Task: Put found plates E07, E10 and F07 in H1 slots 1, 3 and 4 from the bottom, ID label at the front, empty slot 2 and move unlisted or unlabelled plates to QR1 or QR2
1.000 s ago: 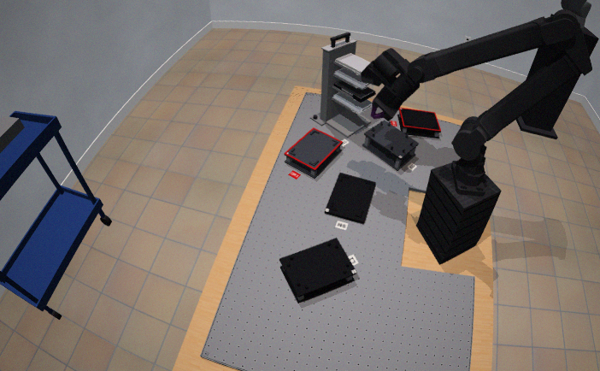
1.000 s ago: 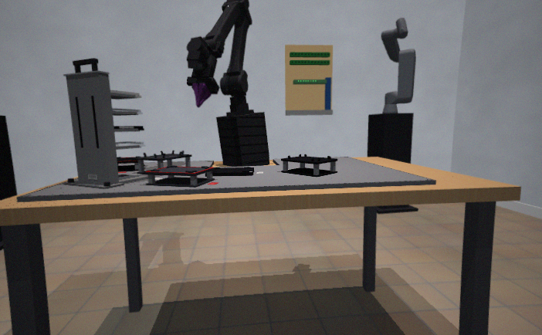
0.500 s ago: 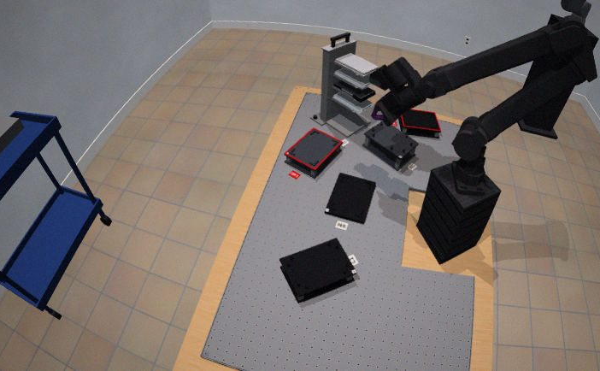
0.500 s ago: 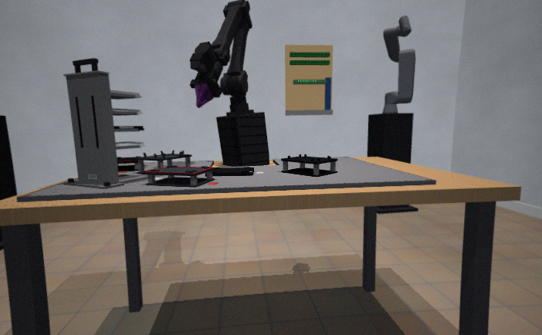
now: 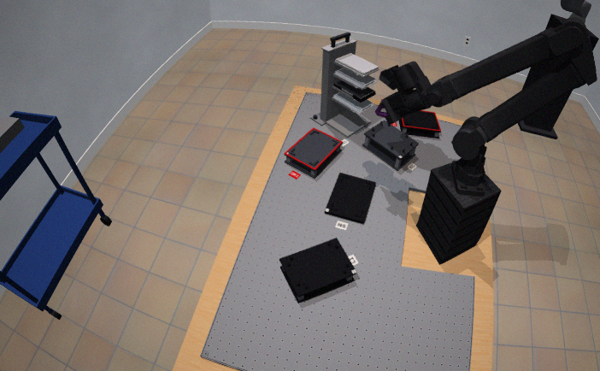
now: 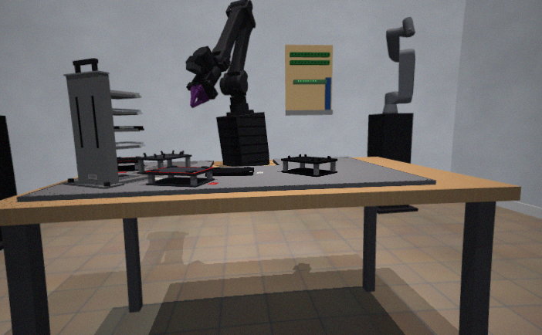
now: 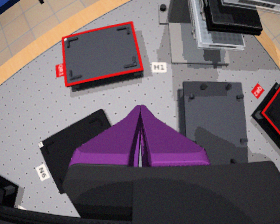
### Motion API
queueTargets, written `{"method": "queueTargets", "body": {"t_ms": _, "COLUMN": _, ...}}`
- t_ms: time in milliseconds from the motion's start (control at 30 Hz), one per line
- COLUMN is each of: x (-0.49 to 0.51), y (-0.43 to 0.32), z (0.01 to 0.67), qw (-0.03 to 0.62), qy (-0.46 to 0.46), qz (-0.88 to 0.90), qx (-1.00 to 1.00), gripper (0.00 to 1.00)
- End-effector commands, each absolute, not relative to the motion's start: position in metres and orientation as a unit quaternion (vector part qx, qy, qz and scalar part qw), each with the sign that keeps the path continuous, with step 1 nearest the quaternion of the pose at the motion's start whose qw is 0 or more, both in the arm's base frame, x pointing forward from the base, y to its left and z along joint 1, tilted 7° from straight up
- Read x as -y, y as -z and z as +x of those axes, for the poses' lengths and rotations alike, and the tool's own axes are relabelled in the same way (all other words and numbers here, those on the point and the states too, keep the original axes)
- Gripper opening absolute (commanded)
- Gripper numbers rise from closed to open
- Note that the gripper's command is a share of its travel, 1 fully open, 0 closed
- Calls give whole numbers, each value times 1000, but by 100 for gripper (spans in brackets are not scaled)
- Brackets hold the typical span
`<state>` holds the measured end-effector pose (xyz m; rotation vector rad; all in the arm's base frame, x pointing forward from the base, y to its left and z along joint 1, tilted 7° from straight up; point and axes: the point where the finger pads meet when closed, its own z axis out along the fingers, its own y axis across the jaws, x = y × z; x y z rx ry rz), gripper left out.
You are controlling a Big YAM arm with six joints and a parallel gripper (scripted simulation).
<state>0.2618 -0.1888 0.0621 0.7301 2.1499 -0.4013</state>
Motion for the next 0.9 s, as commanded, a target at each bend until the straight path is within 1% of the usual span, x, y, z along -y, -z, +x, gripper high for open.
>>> {"method": "queueTargets", "body": {"t_ms": 0, "x": 205, "y": -86, "z": 275, "qw": 430, "qy": 171, "qz": 278, "qx": -842, "gripper": 0}}
{"method": "queueTargets", "body": {"t_ms": 367, "x": 243, "y": -94, "z": 258, "qw": 433, "qy": 178, "qz": 275, "qx": -840, "gripper": 0}}
{"method": "queueTargets", "body": {"t_ms": 867, "x": 275, "y": -89, "z": 224, "qw": 418, "qy": 175, "qz": 276, "qx": -847, "gripper": 0}}
